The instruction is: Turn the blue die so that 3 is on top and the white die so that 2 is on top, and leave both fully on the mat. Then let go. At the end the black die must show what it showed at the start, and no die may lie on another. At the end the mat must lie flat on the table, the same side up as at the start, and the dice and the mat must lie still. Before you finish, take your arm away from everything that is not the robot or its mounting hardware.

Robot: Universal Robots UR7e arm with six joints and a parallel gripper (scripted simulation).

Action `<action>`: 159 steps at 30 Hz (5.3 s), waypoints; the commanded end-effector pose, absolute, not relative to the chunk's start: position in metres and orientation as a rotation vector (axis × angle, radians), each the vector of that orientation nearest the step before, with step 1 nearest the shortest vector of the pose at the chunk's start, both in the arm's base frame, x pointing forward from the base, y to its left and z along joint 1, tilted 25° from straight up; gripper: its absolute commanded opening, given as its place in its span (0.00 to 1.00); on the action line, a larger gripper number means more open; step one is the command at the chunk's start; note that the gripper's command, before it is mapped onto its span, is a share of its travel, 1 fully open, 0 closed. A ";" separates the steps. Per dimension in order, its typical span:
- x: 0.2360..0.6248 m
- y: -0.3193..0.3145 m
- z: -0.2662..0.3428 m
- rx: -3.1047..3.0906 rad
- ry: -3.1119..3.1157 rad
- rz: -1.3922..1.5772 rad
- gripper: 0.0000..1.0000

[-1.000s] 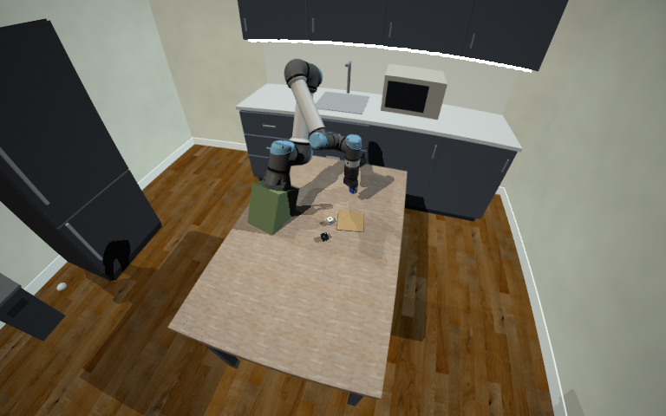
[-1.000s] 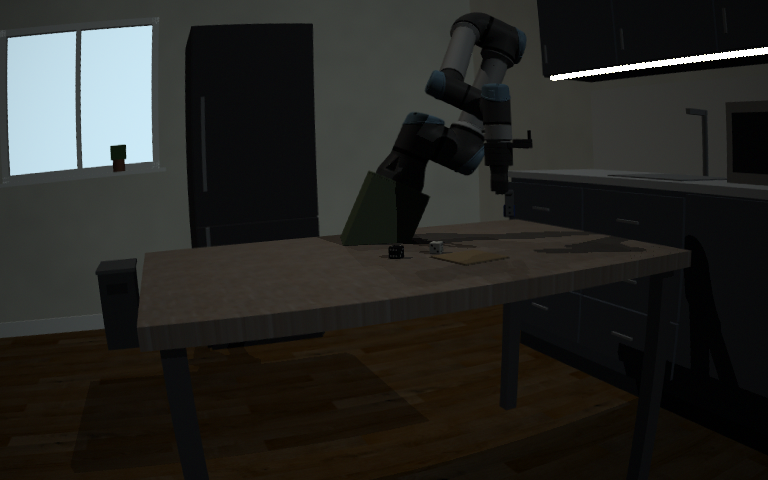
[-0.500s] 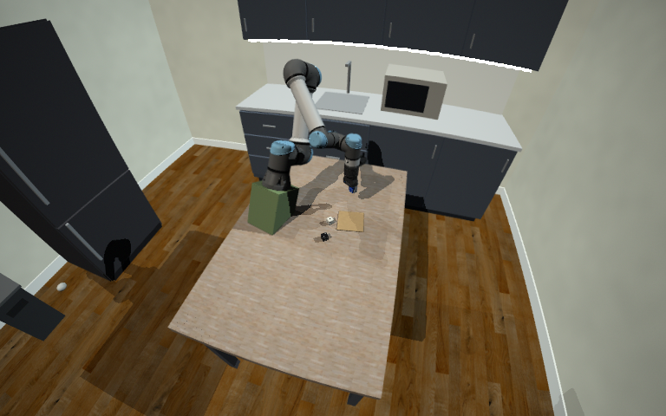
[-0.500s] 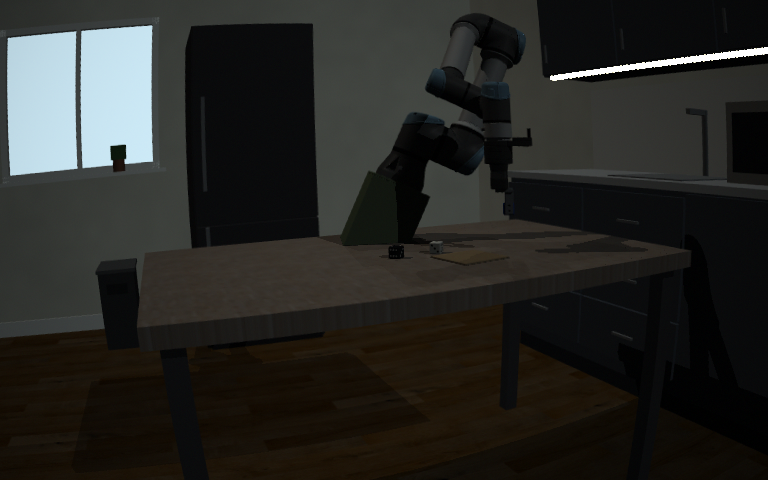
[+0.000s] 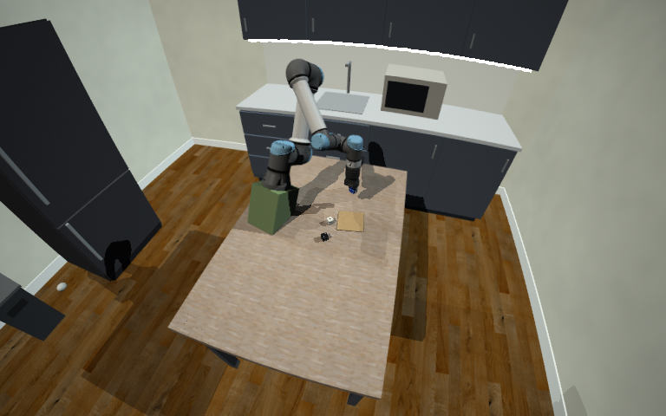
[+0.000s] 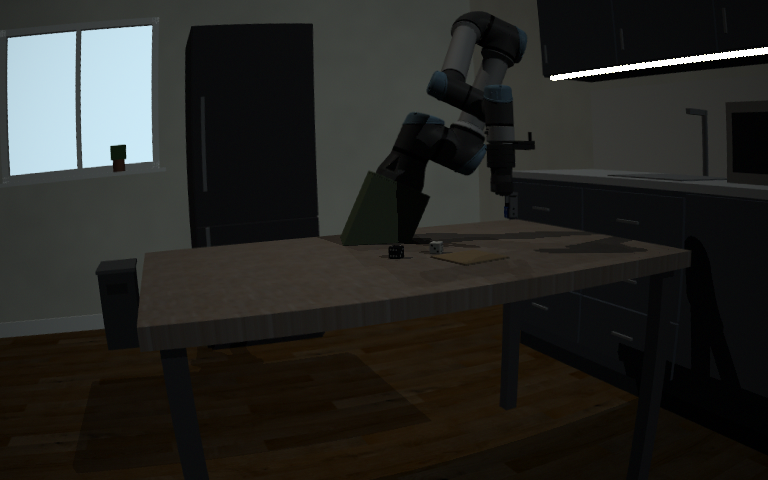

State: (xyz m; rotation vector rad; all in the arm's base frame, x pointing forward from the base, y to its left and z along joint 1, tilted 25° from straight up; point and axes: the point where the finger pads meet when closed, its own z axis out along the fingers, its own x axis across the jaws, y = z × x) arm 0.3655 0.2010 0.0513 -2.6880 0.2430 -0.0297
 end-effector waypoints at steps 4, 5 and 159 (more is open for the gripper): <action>0.367 0.206 0.049 -2.700 0.058 -0.076 0.57; 0.367 0.206 0.049 -2.699 0.058 -0.076 0.57; 0.372 0.232 -0.018 -1.619 0.008 -0.077 0.57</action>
